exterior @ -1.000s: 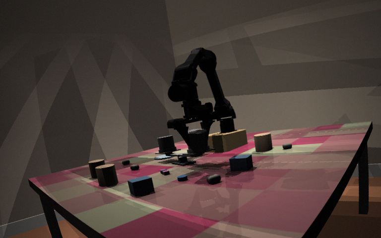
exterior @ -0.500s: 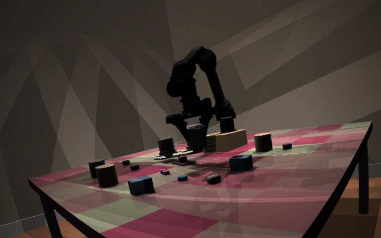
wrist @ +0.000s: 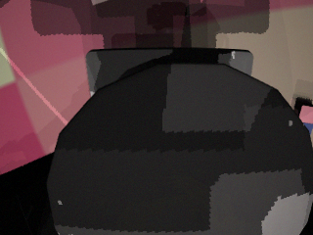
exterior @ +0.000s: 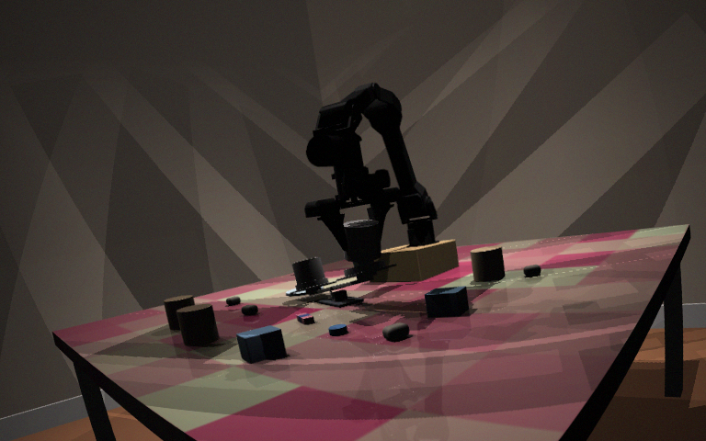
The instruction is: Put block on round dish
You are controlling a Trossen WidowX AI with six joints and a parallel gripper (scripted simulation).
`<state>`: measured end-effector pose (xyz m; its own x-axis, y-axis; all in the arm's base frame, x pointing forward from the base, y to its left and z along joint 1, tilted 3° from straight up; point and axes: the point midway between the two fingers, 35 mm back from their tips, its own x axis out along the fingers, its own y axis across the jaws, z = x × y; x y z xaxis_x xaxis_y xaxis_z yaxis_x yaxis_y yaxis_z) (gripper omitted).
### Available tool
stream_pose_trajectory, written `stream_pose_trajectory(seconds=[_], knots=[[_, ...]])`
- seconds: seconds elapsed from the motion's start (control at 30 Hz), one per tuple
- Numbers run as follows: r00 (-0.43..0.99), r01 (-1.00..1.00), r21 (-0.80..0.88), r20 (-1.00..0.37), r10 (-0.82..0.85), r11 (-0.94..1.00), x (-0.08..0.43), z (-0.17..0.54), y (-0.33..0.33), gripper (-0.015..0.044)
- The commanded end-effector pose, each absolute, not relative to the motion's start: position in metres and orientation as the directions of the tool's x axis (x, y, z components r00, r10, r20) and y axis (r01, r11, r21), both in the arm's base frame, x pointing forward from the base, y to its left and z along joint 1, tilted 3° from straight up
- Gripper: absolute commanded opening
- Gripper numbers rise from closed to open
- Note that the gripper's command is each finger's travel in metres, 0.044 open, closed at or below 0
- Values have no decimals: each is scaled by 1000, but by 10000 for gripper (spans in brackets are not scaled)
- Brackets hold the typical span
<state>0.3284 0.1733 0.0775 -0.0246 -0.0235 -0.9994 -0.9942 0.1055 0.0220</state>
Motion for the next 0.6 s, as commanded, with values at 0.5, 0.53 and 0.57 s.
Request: stream_pose_trajectory(seconds=[0.5,0.53,0.57], knots=[[-10,-995,9,-1000,-10,97,328,108,177,0],[-10,-995,9,-1000,-10,97,328,109,176,0],[-10,-995,9,-1000,-10,97,328,111,176,0]])
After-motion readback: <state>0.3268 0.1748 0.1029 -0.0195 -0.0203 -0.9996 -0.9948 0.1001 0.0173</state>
